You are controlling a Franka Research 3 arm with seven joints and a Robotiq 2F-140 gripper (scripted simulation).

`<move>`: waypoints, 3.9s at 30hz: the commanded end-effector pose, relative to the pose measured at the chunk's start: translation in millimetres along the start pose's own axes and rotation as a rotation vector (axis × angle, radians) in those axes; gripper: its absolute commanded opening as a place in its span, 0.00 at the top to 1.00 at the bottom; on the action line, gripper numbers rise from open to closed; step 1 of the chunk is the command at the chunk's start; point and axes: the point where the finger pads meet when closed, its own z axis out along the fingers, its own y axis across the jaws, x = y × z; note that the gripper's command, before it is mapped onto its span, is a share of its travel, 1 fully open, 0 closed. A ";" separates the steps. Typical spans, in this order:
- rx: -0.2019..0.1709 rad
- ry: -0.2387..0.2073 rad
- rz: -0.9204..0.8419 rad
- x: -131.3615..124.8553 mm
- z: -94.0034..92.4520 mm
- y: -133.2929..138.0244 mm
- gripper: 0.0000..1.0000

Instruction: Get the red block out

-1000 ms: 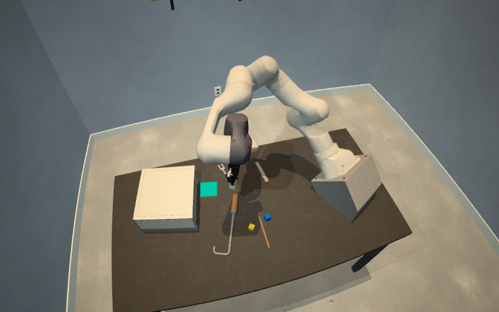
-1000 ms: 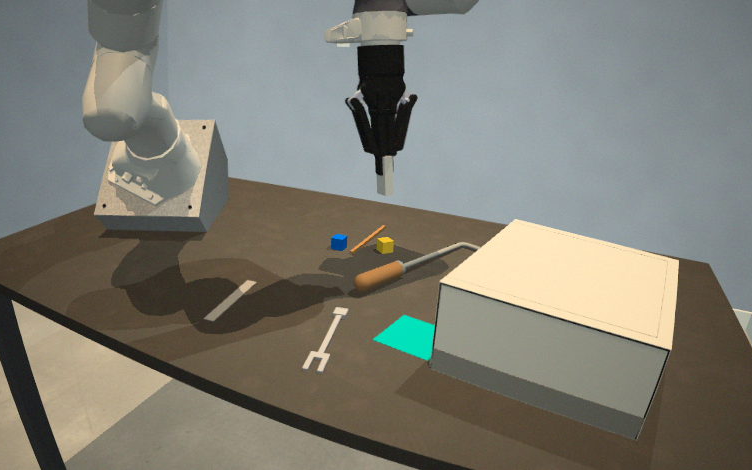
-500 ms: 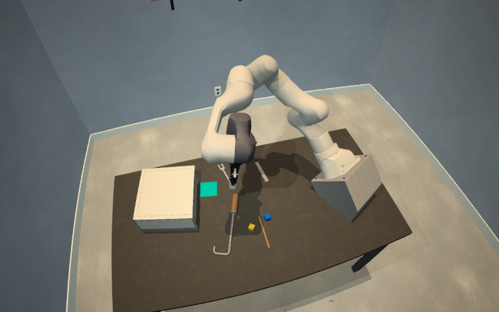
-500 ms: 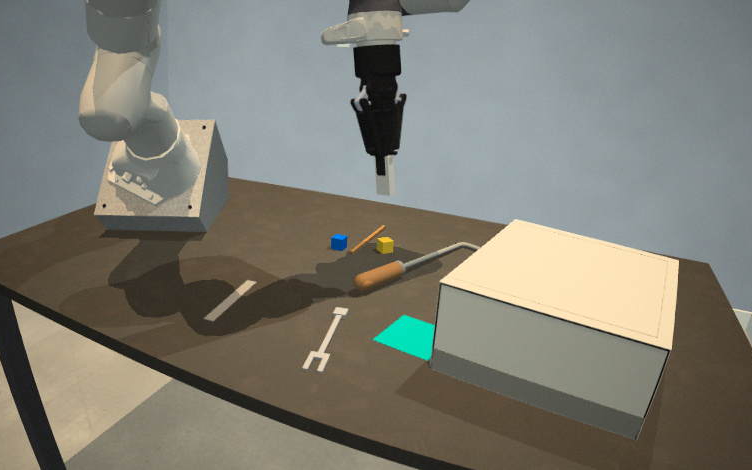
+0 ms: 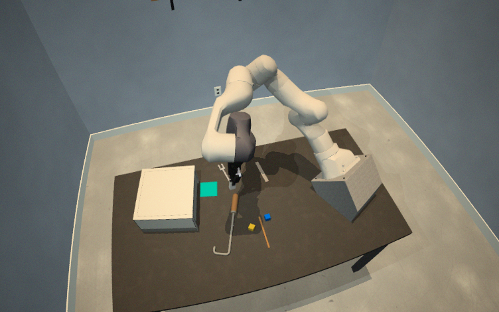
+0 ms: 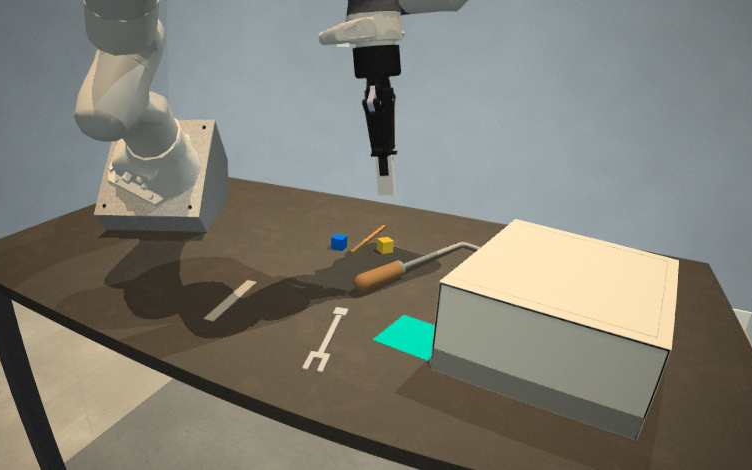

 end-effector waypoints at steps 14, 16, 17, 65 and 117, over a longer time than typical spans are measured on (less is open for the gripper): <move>-0.041 0.048 -0.584 -0.4 -0.5 -1.5 1.00; -0.044 0.052 -0.632 -0.4 -0.5 -1.5 1.00; -0.046 0.054 -0.655 -0.4 -0.5 -1.5 1.00; -0.087 0.113 -1.092 -0.4 -0.5 -1.5 1.00; -0.087 0.113 -1.092 -0.4 -0.5 -1.5 0.66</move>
